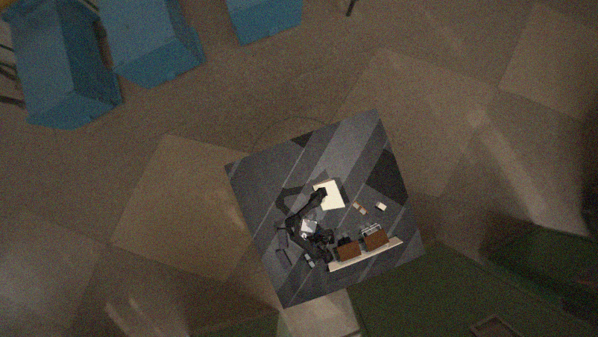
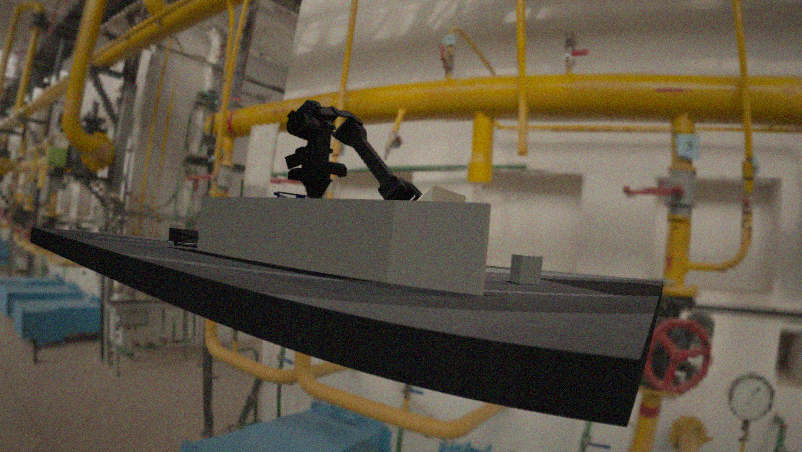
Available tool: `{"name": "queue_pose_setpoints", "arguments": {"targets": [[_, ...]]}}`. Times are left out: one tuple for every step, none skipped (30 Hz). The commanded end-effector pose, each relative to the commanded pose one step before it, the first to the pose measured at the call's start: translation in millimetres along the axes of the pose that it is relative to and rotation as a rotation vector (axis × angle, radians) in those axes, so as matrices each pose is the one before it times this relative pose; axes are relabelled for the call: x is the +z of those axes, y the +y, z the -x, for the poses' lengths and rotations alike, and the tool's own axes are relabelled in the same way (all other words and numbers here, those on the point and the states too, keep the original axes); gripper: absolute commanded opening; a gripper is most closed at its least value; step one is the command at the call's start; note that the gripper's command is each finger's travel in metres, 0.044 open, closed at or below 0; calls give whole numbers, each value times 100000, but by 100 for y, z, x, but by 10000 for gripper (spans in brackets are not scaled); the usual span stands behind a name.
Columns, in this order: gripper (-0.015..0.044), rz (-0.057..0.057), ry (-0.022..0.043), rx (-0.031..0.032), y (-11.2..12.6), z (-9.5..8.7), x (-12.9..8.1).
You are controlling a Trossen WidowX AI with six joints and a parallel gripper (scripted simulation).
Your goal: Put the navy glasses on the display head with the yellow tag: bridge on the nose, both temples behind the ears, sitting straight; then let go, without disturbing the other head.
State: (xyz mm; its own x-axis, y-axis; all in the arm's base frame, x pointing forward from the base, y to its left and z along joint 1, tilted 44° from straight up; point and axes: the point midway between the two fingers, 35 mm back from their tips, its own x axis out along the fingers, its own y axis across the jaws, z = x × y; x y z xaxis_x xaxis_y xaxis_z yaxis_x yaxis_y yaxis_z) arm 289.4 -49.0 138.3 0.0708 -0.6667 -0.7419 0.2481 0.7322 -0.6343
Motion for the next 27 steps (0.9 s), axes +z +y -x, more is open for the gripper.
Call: {"name": "queue_pose_setpoints", "arguments": {"targets": [[0,5103,-960,-937,-2232,245,648],[0,1508,-35,-231,-589,10,94],[0,1508,-28,-251,-595,10,73],[0,1508,-19,-271,-600,11,52],[0,1508,-9,-290,-604,11,30],[0,1508,2,-309,-607,12,9],[0,1230,11,-265,-497,10,-10],[0,744,11,-166,-301,6,-14],[0,248,4,-56,-101,2,-6],[0,0,0,0,0,0,0],[0,0,0,0,0,0,0],[0,0,0,0,0,0,0],[0,-2,2,10,4,-81,8],[0,-5,3,19,8,-164,16],[0,-6,4,25,10,-230,22],[0,-8,4,28,11,-300,25],[0,-9,3,27,11,-374,27],[0,-10,0,23,9,-450,26],[0,-9,-3,12,5,-504,21],[0,-8,-7,-3,0,-520,12],[0,-6,-10,-18,-5,-521,2],[0,-3,-13,-34,-10,-519,-8],[0,-1,-15,-50,-15,-518,-18],[0,1,-17,-66,-19,-516,-28],[0,4,-19,-81,-24,-514,-38],[0,5,-16,-78,-22,-418,-39],[0,4,-10,-53,-15,-252,-27]]}}
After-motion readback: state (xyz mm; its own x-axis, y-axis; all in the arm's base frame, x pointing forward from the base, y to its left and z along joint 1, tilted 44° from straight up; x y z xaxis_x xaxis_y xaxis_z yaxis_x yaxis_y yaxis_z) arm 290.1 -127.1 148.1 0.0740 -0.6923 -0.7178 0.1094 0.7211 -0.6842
